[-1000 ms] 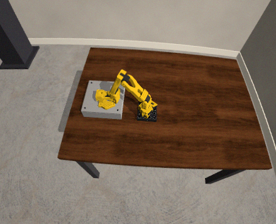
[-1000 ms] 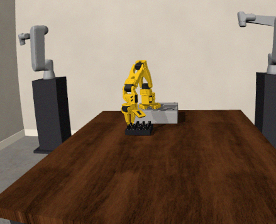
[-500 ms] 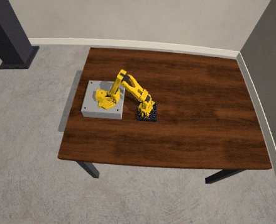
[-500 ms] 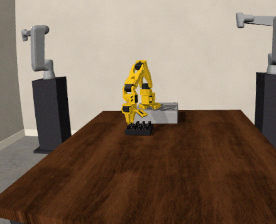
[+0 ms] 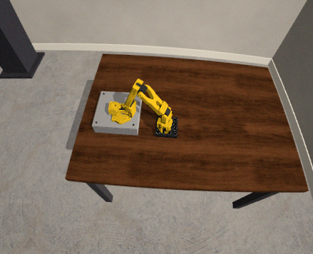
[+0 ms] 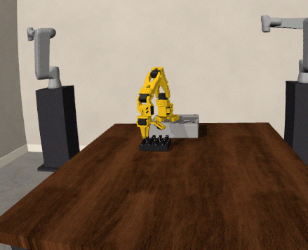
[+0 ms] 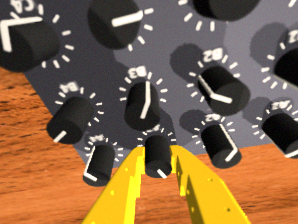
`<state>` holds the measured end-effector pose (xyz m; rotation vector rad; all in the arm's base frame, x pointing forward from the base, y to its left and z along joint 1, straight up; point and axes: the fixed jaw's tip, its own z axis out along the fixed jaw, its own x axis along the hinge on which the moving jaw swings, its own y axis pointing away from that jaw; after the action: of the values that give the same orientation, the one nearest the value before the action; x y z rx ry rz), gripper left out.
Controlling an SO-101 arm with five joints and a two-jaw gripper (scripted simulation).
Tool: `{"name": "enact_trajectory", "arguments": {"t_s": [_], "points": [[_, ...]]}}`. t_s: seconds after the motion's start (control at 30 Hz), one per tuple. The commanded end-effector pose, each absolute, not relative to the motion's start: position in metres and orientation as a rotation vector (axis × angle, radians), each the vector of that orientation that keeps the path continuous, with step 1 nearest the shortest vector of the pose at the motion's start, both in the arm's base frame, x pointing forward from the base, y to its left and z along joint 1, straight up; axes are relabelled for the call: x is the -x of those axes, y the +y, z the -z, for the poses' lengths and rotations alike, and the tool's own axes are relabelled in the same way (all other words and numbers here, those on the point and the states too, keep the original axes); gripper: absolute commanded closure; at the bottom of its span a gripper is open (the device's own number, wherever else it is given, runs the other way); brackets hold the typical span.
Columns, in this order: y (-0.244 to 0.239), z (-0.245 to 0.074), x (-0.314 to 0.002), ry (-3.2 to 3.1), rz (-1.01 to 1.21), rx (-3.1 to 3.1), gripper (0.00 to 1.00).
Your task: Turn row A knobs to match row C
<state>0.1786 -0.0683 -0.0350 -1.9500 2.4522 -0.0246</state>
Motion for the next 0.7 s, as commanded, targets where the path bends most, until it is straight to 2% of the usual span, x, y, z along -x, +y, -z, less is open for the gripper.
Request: {"name": "enact_trajectory", "arguments": {"t_s": [0.0,0.67], "points": [[-0.0662,0.0382,-0.1758,2.384,-0.002,2.047,0.99],[-0.0680,0.0382,-0.1758,2.035,-0.002,2.394,0.99]]}}
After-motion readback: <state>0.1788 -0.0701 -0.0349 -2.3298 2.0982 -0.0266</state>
